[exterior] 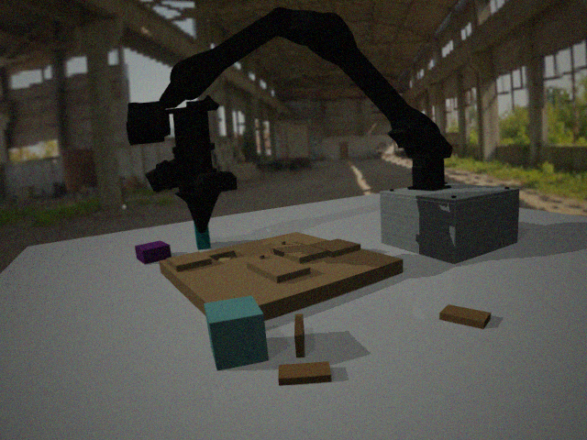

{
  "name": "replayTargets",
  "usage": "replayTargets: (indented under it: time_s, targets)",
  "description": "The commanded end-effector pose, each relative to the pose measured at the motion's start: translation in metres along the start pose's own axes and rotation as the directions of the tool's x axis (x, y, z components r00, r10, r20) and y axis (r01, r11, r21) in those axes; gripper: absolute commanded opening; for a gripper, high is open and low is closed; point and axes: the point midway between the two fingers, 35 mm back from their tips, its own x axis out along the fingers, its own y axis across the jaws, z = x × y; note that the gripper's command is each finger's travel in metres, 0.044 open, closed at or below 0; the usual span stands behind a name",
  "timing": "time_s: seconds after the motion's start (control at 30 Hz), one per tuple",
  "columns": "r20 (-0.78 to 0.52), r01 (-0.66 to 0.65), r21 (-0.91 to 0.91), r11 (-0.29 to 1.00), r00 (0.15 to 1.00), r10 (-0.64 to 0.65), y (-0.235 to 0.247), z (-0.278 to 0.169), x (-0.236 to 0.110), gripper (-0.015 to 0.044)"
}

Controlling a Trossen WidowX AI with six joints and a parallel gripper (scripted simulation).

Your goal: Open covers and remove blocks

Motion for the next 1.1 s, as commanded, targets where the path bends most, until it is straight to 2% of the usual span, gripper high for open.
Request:
replayTargets:
  time_s: [0.0, 0.23, 0.47, 0.77, 1.07]
  targets:
    - [-0.007, -0.004, -0.114, 0.993, 1.0, 0.003, 0.005, -0.013, -0.003, 0.0]
    - [-0.009, -0.007, -0.385, 0.923, 1.0, 0.004, 0.018, -0.042, -0.012, 0.0]
    - [-0.01, -0.011, -0.626, 0.78, 1.0, 0.006, 0.031, -0.075, -0.017, 0.0]
    - [-0.013, -0.015, -0.861, 0.508, 1.0, 0.007, 0.049, -0.121, -0.018, 0.0]
    - [-0.015, -0.017, -0.981, 0.192, 1.0, 0.009, 0.066, -0.166, -0.014, 0.0]
